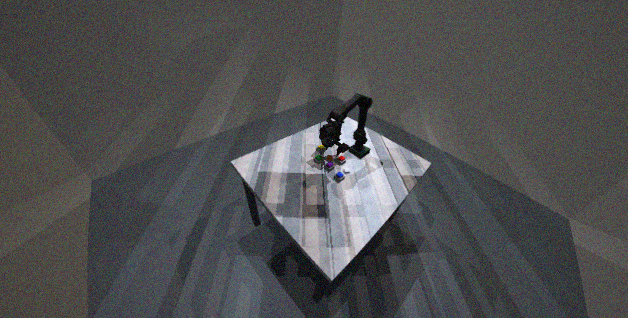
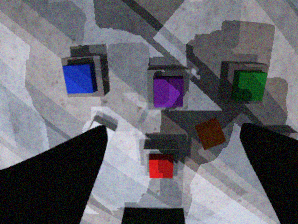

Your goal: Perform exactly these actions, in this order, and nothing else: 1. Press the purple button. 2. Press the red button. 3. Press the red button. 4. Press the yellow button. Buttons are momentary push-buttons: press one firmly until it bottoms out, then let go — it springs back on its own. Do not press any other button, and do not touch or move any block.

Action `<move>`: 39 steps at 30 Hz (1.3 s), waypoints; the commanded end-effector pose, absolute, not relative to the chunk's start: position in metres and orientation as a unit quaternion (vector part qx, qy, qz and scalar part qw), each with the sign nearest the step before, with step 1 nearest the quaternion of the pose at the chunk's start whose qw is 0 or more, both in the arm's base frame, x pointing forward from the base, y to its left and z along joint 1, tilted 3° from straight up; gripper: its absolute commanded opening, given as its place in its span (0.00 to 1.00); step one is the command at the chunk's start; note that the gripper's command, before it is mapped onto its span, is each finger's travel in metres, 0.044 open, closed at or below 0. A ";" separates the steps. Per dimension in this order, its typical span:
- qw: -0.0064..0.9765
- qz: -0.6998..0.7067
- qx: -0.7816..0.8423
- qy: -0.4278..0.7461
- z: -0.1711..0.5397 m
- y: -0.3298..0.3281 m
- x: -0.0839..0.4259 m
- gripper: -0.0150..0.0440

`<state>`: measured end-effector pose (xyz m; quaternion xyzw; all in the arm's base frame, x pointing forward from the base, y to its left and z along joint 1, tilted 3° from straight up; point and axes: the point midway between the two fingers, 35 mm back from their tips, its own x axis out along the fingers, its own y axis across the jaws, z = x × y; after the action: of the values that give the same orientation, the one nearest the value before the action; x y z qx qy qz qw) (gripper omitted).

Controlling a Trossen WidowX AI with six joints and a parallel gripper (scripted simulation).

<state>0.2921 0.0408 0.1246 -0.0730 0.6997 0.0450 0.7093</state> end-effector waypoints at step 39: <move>0.704 0.039 -0.072 0.706 0.039 0.035 0.291 0.29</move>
<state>0.2930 0.0364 0.0476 -0.0693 0.7028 0.0394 0.7069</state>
